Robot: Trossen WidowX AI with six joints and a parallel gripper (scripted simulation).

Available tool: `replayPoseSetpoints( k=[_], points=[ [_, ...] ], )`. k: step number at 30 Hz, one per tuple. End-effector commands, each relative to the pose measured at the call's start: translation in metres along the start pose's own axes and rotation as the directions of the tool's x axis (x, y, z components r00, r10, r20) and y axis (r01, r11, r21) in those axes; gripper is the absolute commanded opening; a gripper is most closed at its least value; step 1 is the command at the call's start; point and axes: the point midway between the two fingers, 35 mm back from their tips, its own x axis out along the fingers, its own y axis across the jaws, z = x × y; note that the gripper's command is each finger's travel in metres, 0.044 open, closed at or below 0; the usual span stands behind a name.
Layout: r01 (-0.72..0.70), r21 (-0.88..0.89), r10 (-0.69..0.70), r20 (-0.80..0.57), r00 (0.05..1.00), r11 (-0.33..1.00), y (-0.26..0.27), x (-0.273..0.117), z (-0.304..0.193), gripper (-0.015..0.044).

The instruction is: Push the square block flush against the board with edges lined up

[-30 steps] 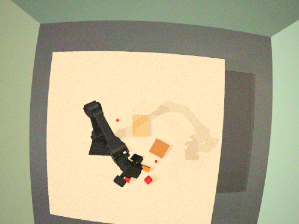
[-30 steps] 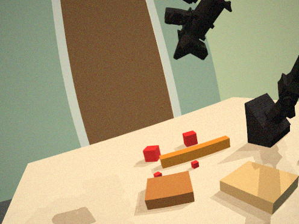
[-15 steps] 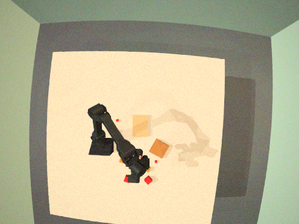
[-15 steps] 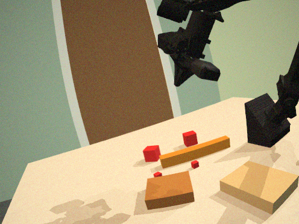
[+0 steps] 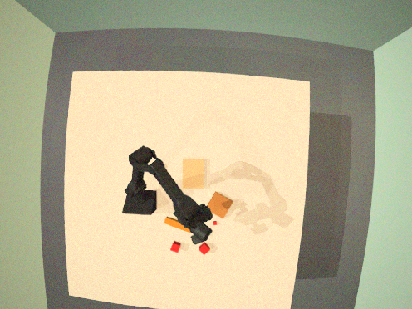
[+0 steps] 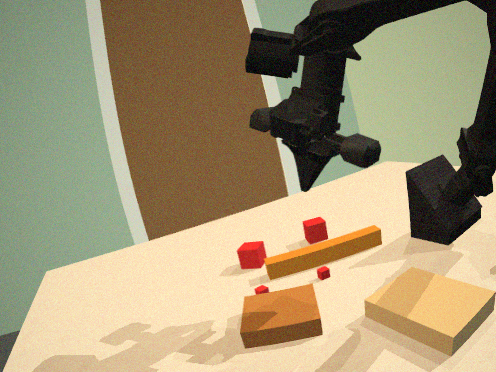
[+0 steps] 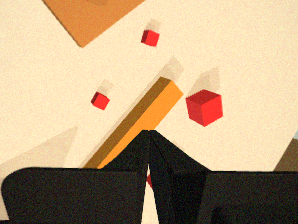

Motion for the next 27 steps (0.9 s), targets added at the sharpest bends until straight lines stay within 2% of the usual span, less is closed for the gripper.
replayPoseSetpoints(
  k=[1,10,20,27],
  points=[
    [-0.059,-0.096,0.06,0.001,0.998,0.994,0.009,0.011,0.004,0.0],
    [-0.204,-0.353,0.214,-0.011,0.977,0.913,0.037,0.038,0.014,0.0],
    [-0.317,-0.597,0.375,-0.029,0.926,0.737,0.07,0.064,0.022,0.0],
    [-0.327,-0.627,0.396,-0.032,0.918,0.707,0.079,0.08,0.023,0.0]
  ],
)
